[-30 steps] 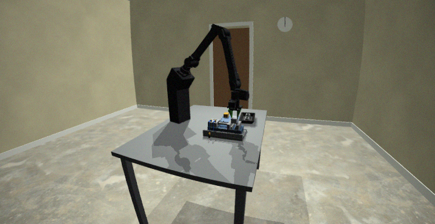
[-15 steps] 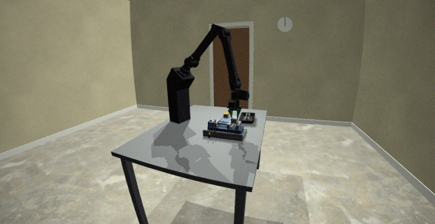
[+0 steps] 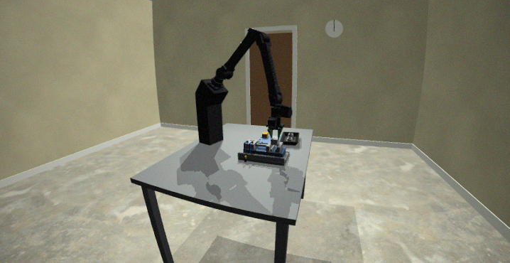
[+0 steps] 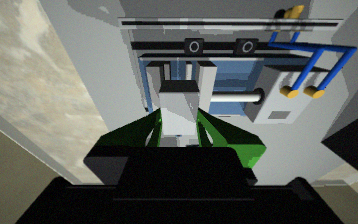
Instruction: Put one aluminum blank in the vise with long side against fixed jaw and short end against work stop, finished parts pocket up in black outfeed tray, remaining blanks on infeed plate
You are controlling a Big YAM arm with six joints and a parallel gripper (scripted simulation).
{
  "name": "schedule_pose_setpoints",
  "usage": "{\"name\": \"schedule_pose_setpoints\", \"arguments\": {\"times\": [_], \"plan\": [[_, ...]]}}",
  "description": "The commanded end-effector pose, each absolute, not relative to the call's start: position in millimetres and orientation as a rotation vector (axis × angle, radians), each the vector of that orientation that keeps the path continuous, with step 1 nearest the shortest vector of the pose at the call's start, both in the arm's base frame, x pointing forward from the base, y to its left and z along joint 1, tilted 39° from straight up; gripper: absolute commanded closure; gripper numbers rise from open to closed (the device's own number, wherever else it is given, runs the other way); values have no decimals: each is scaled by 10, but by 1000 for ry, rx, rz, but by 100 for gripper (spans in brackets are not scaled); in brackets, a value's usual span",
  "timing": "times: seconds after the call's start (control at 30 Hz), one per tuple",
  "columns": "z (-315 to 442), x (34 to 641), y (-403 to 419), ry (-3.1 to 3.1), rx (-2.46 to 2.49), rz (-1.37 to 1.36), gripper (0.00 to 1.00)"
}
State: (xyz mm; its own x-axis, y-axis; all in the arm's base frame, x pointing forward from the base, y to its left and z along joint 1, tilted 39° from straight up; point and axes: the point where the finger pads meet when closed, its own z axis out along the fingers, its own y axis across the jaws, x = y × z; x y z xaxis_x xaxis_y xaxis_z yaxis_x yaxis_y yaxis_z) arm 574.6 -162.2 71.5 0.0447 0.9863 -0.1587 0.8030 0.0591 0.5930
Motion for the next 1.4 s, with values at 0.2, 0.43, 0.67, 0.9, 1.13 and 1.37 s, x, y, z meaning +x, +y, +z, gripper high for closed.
{"name": "schedule_pose_setpoints", "arguments": {"times": [0.2,0.43,0.67,0.9,1.13,1.37], "plan": [[843,5859,-1560,1788,1755,462,100],[827,5849,-1558,1790,1757,460,100],[801,5833,-1554,1793,1759,458,100],[775,5815,-1549,1797,1763,455,100],[743,5794,-1544,1800,1766,453,100],[742,5793,-1543,1801,1766,452,100]]}}
